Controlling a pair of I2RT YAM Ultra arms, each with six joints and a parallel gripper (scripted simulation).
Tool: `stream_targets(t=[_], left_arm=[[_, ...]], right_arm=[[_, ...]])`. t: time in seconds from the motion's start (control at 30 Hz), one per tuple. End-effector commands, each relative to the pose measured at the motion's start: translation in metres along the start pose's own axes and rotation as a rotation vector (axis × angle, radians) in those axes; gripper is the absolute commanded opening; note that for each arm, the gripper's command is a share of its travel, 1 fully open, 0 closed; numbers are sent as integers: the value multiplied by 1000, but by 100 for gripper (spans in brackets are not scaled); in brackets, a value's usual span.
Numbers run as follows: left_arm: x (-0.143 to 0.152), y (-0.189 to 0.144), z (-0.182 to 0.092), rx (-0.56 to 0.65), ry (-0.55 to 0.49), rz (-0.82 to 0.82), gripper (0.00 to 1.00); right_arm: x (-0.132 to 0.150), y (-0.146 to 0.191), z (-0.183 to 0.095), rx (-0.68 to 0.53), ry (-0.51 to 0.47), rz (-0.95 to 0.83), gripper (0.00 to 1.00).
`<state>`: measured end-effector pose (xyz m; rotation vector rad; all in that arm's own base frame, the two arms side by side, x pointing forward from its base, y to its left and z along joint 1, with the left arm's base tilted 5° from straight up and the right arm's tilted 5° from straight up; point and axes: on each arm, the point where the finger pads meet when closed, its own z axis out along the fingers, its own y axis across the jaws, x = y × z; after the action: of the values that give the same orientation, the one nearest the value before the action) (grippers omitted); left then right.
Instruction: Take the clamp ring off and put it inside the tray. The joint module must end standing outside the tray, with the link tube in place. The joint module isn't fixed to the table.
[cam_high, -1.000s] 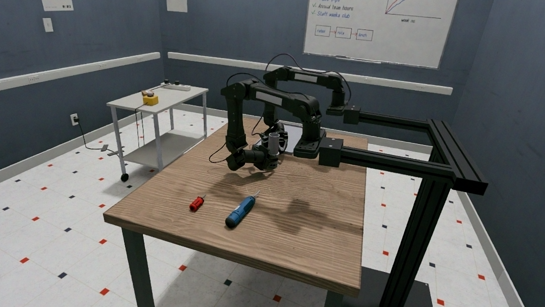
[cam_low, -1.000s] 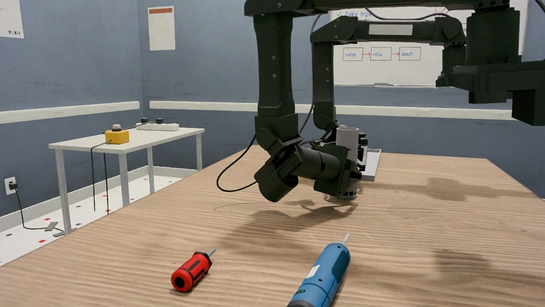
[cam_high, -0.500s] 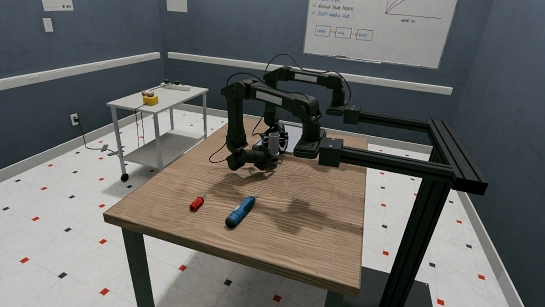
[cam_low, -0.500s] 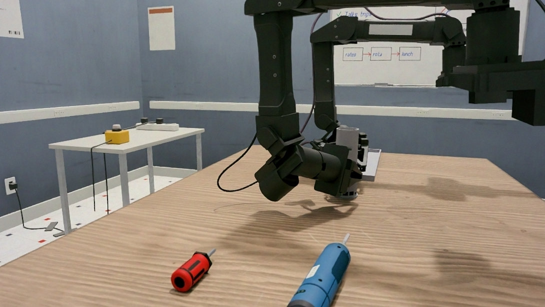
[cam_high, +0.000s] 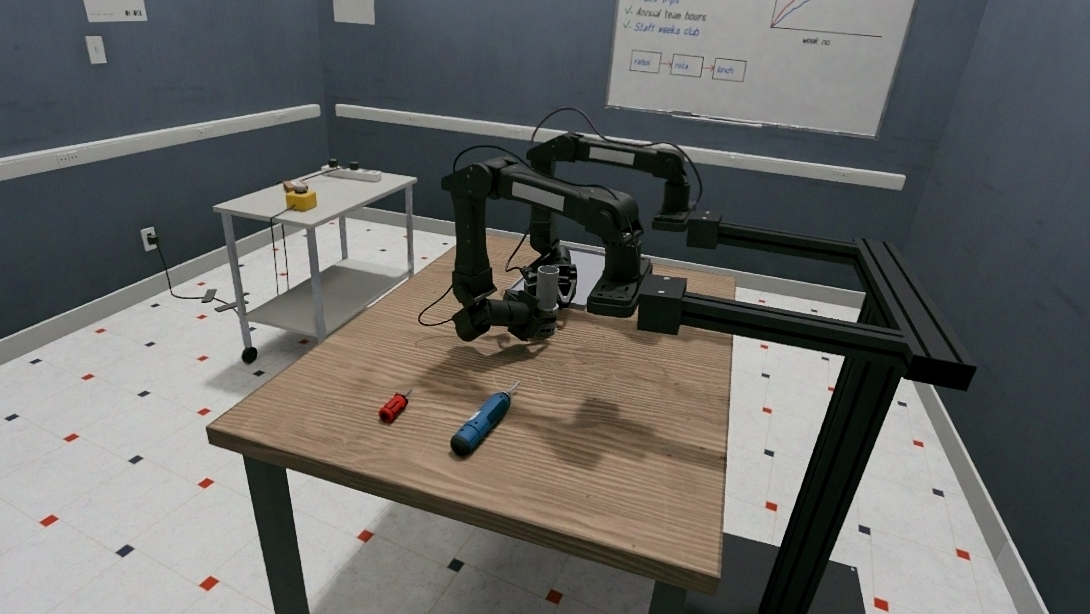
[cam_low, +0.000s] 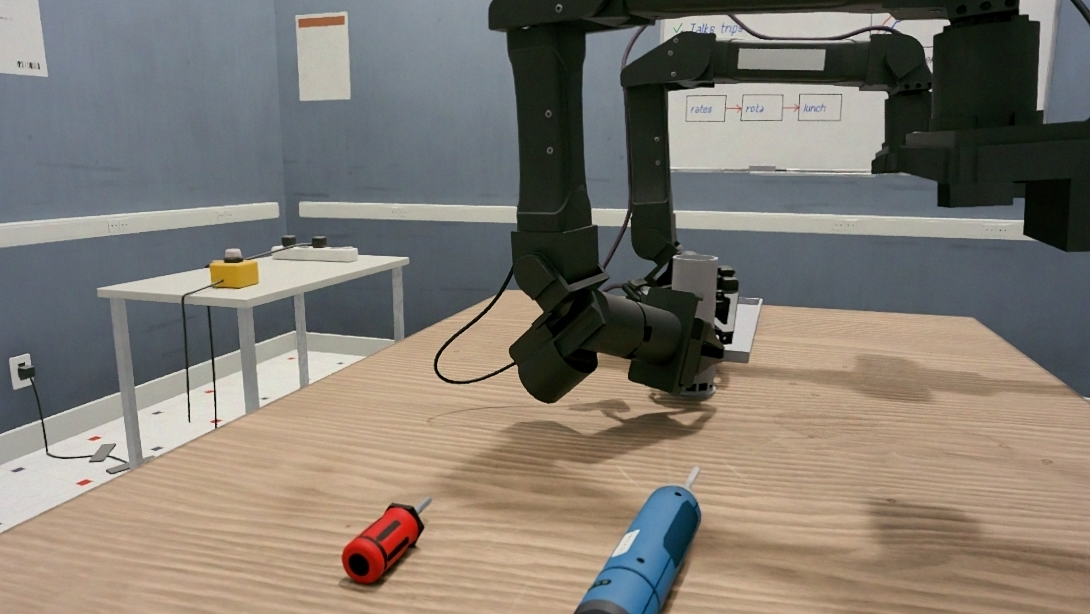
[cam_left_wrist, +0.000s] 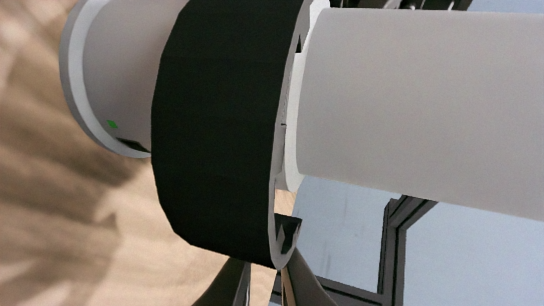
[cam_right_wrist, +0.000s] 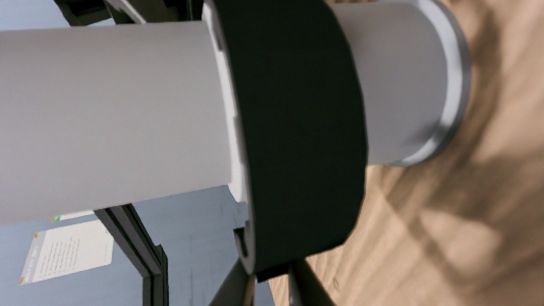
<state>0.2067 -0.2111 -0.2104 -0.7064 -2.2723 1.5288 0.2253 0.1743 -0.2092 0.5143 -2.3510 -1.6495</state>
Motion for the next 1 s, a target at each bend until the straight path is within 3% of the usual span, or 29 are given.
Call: stream_targets(t=[0.0,0.67,0.97], left_arm=[[-23,-3,-12,-11,-52,47,6],[-28,-4,-13,-14,-58,62,6],[-13,-7,-8,-3,-49,23,6]], right_arm=[[-8,4,-6,32,-4,-19,6],[-10,5,-7,39,-18,-15,6],[-11,4,-9,36,-36,-14,6]])
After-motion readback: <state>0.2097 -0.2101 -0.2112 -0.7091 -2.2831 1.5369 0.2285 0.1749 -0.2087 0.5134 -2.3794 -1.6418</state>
